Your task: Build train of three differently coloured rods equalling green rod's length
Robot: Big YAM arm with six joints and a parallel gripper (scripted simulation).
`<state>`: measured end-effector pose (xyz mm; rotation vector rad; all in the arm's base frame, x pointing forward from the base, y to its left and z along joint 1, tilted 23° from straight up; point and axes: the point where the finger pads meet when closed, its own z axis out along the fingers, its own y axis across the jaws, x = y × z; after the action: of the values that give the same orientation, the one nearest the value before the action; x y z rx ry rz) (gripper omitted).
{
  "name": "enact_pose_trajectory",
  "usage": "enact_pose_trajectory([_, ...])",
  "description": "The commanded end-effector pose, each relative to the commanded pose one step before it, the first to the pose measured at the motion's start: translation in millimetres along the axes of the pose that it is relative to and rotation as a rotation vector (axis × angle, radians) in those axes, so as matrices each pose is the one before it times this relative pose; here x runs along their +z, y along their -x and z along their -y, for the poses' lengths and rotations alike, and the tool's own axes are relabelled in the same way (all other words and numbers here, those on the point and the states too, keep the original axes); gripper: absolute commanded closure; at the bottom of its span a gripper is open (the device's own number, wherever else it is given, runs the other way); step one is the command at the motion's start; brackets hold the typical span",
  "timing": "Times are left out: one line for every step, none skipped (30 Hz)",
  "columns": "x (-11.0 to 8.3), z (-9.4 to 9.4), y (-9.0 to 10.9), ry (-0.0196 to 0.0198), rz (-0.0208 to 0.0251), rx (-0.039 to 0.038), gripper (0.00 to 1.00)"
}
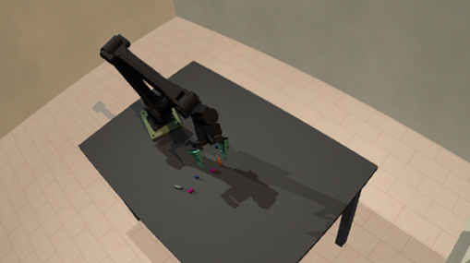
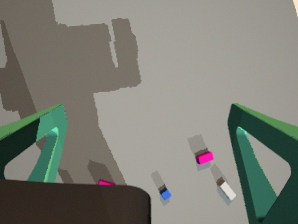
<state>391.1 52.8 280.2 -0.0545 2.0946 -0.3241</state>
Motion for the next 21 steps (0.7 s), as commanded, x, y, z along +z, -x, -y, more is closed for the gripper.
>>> enact_pose_trajectory([-16.54,0.86,44.83,0.01677,0.08012,0.05653,0.0])
enact_pose_trajectory([0.0,0.0,0.0,0.0,0.0,0.0,0.0])
enact_pose_trajectory([0.0,0.0,0.0,0.0,-0.00001,-0.00001,0.0])
enact_pose_trajectory([14.64,18.78,-17.1,-0.02991,-0.07097,0.09183,0.0])
enact_pose_trajectory([0.0,0.0,0.0,0.0,0.0,0.0,0.0])
enact_pose_trajectory([0.0,0.0,0.0,0.0,0.0,0.0,0.0])
enact_pose_trajectory([0.0,0.16,0.02,-0.00091,0.00012,0.0,0.0])
enact_pose_trajectory([-0.76,0.41,0.6,-0.00031,0.00222,0.00109,0.0])
enact_pose_trajectory([-4.38,-3.15,3.49,0.01138,0.01494,0.00175,0.0])
enact_pose_trajectory([-2.32,-4.7,2.01,0.01208,0.00975,-0.00155,0.0])
enact_pose_trajectory([0.0,0.03,0.41,-0.00027,0.00163,0.0008,0.0])
enact_pose_trajectory([0.01,0.1,0.0,-0.00062,0.00004,-0.00002,0.0])
enact_pose_trajectory([0.06,-0.02,-0.05,-0.00002,-0.00017,-0.00009,0.0])
enact_pose_trajectory([0.0,0.0,0.0,0.0,0.00001,0.0,0.0])
enact_pose_trajectory([0.0,0.0,0.0,0.0,0.00001,0.00001,0.0])
enact_pose_trajectory([0.0,0.0,0.0,0.0,0.0,0.0,0.0])
enact_pose_trajectory([0.0,0.0,0.0,0.0,0.0,0.0,0.0])
enact_pose_trajectory([0.23,-0.09,-0.18,-0.0001,-0.00066,-0.00033,0.0])
enact_pose_trajectory([0.0,0.01,0.0,-0.00001,0.0,0.00001,0.0])
enact_pose_trajectory([0.0,0.0,0.0,0.0,-0.00001,0.0,0.0])
enact_pose_trajectory([14.22,20.44,-15.3,-0.03475,-0.06898,0.09647,0.0])
